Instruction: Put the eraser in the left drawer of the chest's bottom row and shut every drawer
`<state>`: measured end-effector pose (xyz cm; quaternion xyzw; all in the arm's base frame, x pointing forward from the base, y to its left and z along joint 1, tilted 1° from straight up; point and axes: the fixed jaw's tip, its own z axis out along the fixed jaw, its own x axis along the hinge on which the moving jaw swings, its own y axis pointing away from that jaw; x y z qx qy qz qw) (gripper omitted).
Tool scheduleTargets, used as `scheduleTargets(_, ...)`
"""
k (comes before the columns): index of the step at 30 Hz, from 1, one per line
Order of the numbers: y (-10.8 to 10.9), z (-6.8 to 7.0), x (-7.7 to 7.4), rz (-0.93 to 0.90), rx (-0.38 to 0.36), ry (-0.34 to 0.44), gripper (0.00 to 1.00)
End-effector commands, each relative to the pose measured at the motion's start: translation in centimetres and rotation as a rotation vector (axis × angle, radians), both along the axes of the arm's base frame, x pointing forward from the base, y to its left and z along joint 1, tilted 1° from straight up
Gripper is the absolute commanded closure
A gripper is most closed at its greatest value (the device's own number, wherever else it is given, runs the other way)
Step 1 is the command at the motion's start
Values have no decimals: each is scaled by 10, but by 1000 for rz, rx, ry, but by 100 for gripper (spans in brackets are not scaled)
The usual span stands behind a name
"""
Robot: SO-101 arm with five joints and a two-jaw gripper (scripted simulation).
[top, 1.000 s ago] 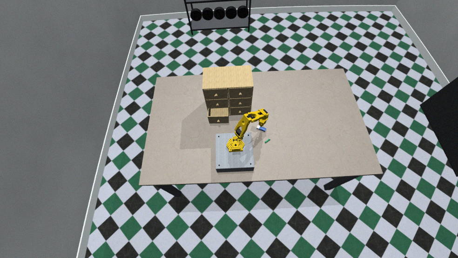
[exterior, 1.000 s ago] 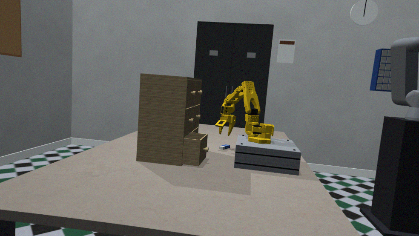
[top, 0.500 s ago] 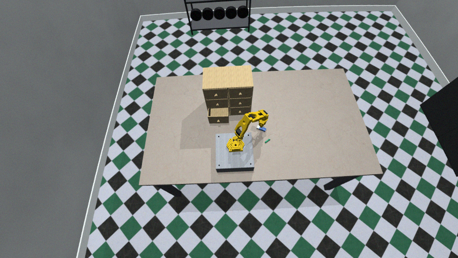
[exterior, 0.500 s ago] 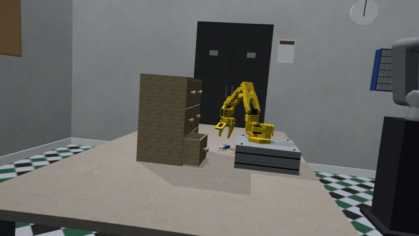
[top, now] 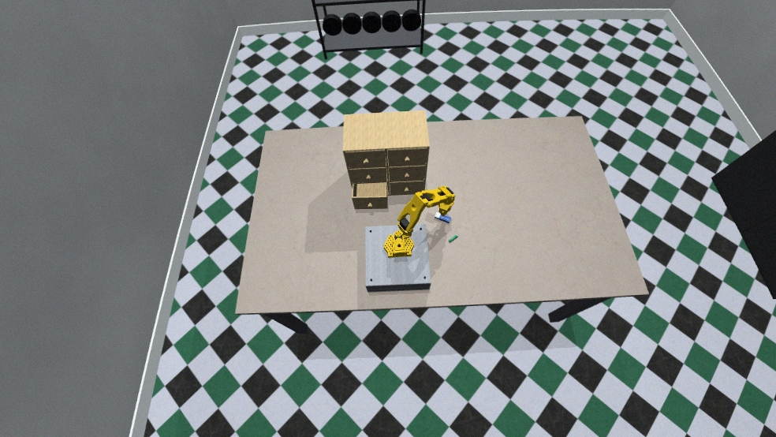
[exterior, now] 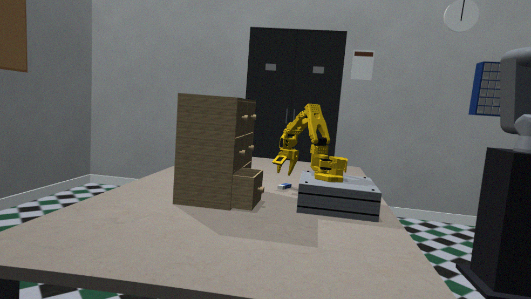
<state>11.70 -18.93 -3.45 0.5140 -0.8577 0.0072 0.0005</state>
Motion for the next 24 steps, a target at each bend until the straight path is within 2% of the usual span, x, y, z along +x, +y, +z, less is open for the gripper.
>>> scheduleTargets(1, 3, -6, -4, -1, 20, 11, 73)
scheduleTargets(19, 4, -7, -5, -1, 20, 11, 73)
scheduleTargets(22, 3, -17, -4, -1, 20, 11, 73)
scheduleTargets(24, 3, -17, -4, -1, 20, 11, 73)
